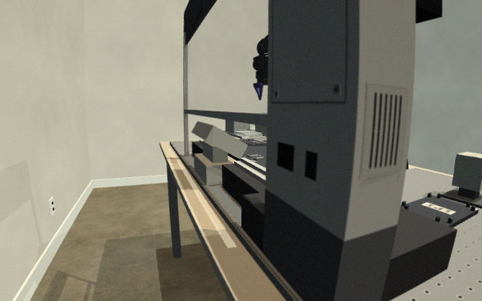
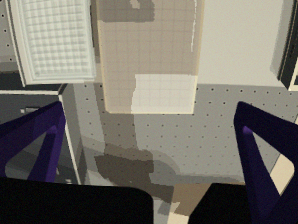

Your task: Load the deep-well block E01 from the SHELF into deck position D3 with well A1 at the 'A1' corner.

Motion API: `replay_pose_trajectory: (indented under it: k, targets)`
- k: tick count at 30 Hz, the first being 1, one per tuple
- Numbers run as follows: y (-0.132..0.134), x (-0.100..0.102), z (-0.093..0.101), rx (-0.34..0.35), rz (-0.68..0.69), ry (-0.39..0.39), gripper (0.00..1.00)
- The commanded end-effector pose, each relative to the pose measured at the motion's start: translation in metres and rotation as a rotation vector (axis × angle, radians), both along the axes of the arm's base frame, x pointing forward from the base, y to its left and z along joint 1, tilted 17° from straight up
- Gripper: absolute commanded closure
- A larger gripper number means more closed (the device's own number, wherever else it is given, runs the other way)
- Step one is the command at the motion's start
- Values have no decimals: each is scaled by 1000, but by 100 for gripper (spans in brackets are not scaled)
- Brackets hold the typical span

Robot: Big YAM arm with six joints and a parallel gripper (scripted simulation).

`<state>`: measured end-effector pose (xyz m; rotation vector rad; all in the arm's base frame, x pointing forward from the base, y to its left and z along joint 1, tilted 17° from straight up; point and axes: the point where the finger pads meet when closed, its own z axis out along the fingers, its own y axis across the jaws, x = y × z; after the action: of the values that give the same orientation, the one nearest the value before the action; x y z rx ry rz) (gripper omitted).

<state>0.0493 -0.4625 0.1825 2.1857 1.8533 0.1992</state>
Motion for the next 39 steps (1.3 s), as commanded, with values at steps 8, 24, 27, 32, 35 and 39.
replay_pose_trajectory:
  k: [8,24,27,32,35,39]
  targets:
    - [-7,8,-13,-15,-7,0,0]
    - [-10,13,-39,-8,-10,0,0]
    - [-12,17,-40,-16,-4,-1,0]
    - [-11,13,-48,-8,-15,0,0]
    - [-11,19,-53,-7,-5,0,0]
    - [-15,18,-56,-15,-11,0,0]
